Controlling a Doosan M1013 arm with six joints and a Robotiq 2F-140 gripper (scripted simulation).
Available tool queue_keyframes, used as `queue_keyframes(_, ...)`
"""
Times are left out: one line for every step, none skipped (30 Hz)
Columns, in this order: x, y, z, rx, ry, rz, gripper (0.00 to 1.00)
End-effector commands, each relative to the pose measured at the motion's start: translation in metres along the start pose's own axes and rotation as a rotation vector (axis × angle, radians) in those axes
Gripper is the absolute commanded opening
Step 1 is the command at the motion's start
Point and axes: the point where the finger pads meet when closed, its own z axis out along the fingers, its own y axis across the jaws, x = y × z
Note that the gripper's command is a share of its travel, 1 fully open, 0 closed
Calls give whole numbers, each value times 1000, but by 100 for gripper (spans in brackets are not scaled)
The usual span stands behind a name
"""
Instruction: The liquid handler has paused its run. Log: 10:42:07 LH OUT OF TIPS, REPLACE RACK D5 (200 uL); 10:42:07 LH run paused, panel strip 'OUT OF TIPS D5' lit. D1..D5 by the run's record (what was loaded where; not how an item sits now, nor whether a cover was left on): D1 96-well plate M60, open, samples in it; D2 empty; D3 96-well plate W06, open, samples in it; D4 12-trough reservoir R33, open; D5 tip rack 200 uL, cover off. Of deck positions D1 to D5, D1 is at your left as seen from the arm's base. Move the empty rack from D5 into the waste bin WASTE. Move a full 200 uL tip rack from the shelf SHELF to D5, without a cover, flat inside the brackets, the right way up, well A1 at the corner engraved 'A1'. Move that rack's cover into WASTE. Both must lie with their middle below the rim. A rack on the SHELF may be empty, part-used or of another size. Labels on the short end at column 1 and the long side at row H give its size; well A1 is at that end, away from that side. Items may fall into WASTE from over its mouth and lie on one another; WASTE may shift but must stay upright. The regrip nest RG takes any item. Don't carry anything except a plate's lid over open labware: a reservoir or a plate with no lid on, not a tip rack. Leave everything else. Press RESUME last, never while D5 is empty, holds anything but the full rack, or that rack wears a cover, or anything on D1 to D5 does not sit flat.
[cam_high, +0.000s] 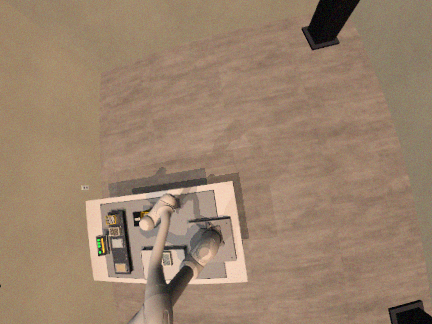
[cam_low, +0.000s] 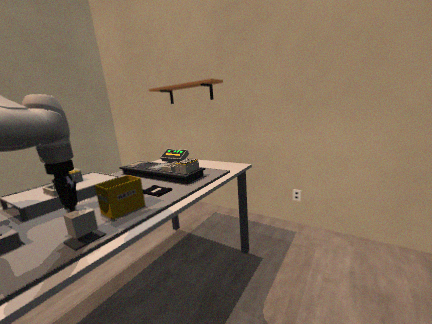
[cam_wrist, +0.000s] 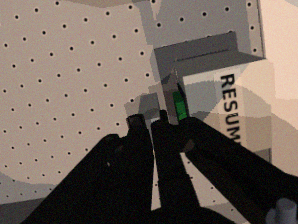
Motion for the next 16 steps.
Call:
queue_keyframes(0, 1, 0, 0, 0, 0, 0)
queue_keyframes(0, 2, 0, 0, 0, 0, 0)
queue_keyframes(0, 2, 0, 0, 0, 0, 0)
queue_keyframes(0, 2, 0, 0, 0, 0, 0)
queue_keyframes(0, 3, 0, 0, 0, 0, 0)
queue_keyframes(0, 3, 0, 0, 0, 0, 0)
queue_keyframes(0, 3, 0, 0, 0, 0, 0)
queue_keyframes(0, 4, 0, 0, 0, 0, 0)
queue_keyframes(0, 4, 0, 0, 0, 0, 0)
queue_keyframes(0, 4, 0, 0, 0, 0, 0)
queue_keyframes(0, 5, 0, 0, 0, 0, 0)
queue_keyframes(0, 5, 0, 0, 0, 0, 0)
queue_keyframes(0, 5, 0, 0, 0, 0, 0)
queue_keyframes(0, 6, 0, 0, 0, 0, 0)
queue_keyframes(0, 6, 0, 0, 0, 0, 0)
queue_keyframes(0, 6, 0, 0, 0, 0, 0)
